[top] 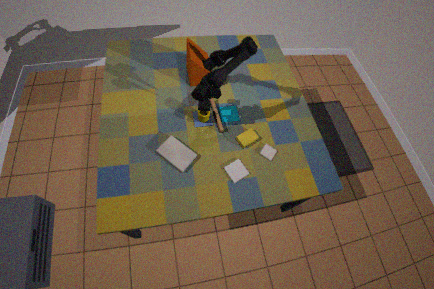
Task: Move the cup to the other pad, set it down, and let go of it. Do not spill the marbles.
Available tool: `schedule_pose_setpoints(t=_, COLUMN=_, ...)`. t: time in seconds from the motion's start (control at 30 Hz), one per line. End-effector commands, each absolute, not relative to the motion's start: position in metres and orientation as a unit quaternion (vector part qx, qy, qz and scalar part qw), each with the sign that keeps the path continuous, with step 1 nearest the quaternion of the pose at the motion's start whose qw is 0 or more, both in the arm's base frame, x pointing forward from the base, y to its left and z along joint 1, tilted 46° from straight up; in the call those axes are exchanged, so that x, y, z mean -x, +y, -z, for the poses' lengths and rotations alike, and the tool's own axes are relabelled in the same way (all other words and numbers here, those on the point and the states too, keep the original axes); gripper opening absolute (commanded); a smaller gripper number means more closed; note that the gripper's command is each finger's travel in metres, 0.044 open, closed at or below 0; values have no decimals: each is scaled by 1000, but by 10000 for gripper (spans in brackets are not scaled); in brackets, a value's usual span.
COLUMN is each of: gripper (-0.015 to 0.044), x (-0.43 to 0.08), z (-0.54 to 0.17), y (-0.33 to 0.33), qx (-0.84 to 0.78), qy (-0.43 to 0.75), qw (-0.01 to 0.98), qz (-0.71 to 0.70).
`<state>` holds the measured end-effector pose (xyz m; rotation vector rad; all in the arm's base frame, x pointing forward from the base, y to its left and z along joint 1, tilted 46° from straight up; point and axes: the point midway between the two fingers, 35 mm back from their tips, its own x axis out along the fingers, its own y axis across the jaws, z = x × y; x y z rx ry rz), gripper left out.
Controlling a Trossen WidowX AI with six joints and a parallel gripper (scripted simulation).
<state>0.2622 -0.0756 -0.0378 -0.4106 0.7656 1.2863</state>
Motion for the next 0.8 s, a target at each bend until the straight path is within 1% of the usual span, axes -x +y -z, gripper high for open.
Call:
schedule_pose_setpoints(t=0.0, gripper=167, x=-263, z=40, y=-75, qx=182, qy=340, qw=714, qz=-584)
schedule_pose_setpoints(t=0.77, gripper=167, x=-267, z=66, y=-49, qx=182, qy=340, qw=715, qz=-584)
